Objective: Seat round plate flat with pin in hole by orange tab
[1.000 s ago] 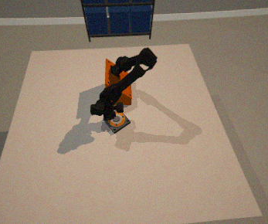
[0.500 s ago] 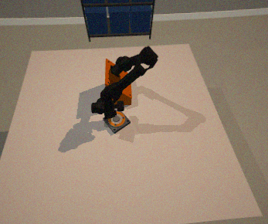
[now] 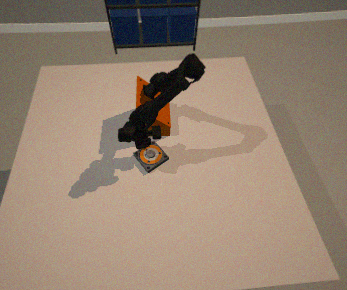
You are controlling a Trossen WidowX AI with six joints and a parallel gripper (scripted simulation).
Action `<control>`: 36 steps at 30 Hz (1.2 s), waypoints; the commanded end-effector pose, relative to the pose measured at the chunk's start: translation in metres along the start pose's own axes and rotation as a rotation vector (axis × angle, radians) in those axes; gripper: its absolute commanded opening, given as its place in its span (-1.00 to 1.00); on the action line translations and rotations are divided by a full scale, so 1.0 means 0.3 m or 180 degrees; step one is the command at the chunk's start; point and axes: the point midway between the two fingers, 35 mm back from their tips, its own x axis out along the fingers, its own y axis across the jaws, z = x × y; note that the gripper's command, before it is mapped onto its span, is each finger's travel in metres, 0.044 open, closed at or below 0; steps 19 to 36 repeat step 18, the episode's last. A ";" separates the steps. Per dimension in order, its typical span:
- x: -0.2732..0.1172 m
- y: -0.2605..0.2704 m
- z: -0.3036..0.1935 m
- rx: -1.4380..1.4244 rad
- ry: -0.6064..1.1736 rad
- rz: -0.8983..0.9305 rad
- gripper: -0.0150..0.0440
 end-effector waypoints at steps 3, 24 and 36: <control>-0.031 0.000 0.000 -0.0003 -0.0022 -0.0007 -0.49; -0.031 0.000 0.000 -0.0003 -0.0022 -0.0007 -0.49; -0.031 0.000 0.000 -0.0003 -0.0022 -0.0007 -0.49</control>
